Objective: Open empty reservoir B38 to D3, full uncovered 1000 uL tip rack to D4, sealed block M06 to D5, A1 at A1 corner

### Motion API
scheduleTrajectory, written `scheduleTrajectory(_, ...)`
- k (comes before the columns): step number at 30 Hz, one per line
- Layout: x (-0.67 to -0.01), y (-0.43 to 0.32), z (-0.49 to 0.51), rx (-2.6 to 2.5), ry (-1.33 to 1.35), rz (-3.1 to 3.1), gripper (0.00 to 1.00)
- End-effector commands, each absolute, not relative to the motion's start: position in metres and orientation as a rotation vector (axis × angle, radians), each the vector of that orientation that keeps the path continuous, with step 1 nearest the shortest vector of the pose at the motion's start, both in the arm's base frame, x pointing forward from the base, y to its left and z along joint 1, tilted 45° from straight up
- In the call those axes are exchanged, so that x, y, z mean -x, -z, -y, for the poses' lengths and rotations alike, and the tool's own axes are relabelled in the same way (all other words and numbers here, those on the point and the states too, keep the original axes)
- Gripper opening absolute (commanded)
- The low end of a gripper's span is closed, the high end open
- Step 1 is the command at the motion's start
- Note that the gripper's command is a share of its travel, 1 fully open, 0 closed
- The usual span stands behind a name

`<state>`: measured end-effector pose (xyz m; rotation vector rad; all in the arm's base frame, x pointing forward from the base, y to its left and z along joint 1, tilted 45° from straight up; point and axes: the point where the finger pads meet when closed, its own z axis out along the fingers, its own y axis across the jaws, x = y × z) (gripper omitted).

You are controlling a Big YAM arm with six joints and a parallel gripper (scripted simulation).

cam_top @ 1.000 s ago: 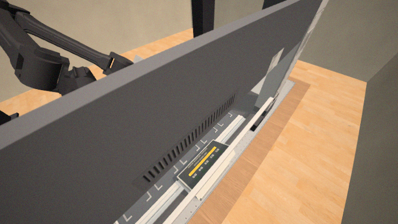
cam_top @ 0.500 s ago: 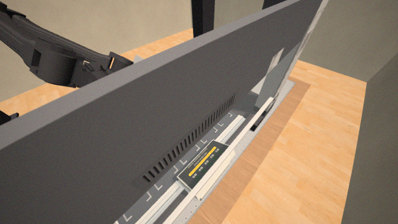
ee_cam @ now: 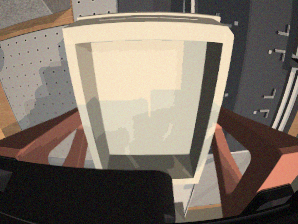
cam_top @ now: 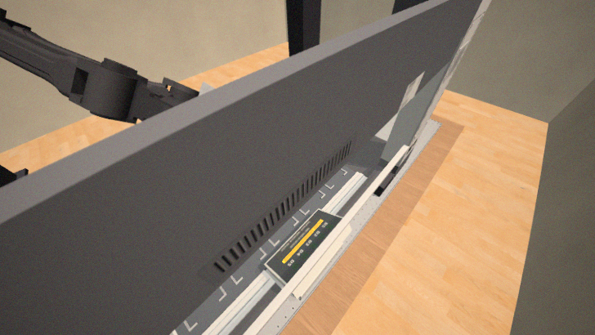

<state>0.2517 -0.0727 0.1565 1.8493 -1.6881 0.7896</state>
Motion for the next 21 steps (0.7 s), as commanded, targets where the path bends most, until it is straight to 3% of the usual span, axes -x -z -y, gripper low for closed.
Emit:
scheduleTrajectory(1,-0.25,-0.151,0.063,-1.851,-0.787,1.691,0.0)
scheduleTrajectory(21,-0.249,-0.12,0.033,-1.852,-0.801,1.705,0.0)
